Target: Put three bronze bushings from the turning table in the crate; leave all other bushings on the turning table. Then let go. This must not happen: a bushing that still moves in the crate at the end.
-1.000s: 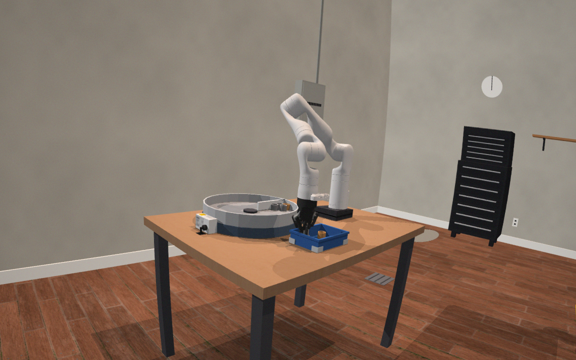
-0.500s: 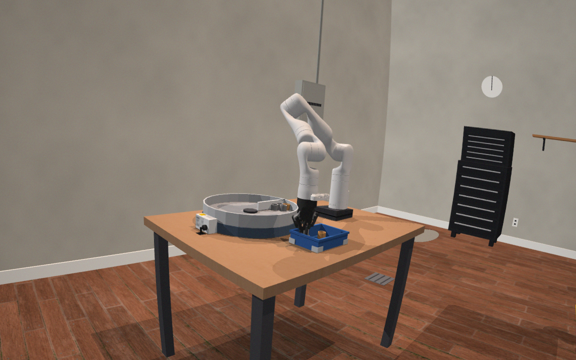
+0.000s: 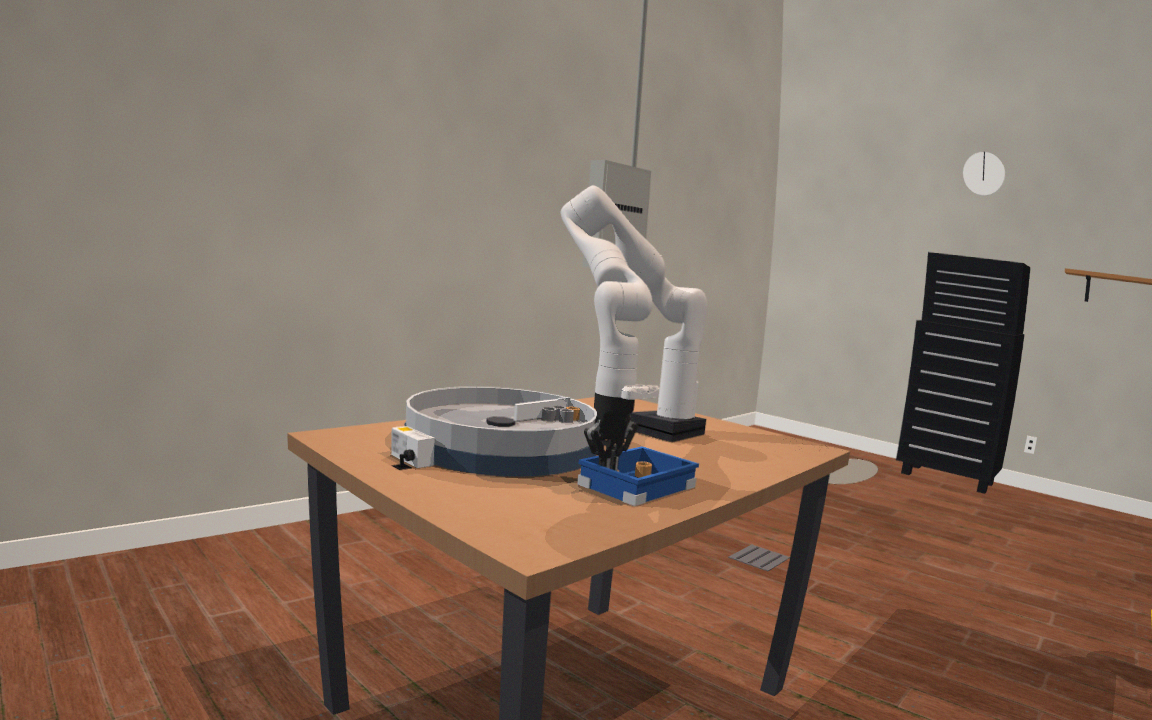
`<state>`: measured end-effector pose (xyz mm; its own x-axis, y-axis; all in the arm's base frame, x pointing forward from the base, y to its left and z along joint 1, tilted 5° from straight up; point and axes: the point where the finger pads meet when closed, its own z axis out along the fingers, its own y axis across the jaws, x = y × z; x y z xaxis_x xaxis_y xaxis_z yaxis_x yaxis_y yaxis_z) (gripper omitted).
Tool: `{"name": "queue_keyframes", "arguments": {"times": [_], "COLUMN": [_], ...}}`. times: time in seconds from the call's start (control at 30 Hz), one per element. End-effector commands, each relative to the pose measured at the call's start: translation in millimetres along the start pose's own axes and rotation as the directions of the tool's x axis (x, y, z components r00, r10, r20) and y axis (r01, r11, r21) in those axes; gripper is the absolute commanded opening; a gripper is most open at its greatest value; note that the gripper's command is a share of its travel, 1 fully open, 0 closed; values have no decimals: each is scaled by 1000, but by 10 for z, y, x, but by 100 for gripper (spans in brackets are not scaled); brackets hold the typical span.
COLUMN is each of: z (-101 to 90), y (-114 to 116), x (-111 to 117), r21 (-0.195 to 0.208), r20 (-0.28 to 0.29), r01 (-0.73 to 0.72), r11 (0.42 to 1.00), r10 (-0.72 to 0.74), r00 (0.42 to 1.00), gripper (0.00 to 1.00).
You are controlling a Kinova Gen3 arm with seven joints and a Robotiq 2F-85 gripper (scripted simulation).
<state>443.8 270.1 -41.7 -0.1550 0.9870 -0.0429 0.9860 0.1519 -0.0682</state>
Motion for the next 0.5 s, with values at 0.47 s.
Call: {"name": "queue_keyframes", "arguments": {"times": [0.47], "z": [-68], "y": [16], "x": [-1], "r21": [-3], "r20": [-1], "r01": [-1], "r11": [1000], "r10": [1], "r00": [1000], "gripper": [16]}}
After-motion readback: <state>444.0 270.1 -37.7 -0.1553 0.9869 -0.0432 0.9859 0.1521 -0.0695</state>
